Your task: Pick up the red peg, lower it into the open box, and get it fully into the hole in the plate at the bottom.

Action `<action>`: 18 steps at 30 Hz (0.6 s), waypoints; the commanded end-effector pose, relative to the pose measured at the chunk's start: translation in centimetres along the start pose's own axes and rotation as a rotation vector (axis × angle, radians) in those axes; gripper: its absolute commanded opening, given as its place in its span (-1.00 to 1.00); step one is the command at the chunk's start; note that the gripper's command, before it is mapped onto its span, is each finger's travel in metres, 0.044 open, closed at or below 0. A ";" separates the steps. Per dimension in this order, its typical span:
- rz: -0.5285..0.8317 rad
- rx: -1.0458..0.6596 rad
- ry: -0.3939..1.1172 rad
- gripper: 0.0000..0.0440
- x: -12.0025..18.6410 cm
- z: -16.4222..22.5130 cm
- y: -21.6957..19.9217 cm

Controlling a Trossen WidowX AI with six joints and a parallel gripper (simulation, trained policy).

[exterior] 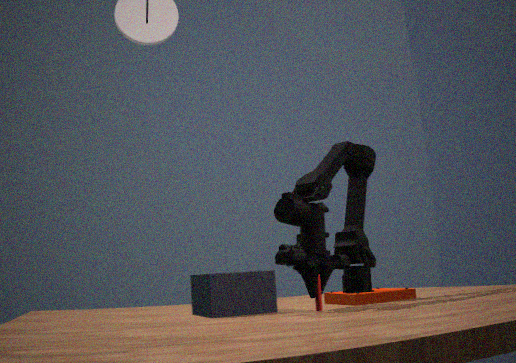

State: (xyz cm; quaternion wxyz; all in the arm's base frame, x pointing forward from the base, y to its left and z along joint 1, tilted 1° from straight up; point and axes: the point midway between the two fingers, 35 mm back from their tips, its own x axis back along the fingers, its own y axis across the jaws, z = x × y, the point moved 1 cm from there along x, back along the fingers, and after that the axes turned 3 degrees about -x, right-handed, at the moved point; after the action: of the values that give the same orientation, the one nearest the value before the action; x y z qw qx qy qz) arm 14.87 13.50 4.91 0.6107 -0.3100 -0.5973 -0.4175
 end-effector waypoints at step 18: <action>-0.142 0.112 -0.142 -1.00 7.5 -3.3 4.6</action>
State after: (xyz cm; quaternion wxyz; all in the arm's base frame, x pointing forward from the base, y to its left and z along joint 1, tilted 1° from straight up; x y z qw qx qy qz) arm 19.39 11.86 11.67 0.5608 -0.2658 -0.6740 -0.4007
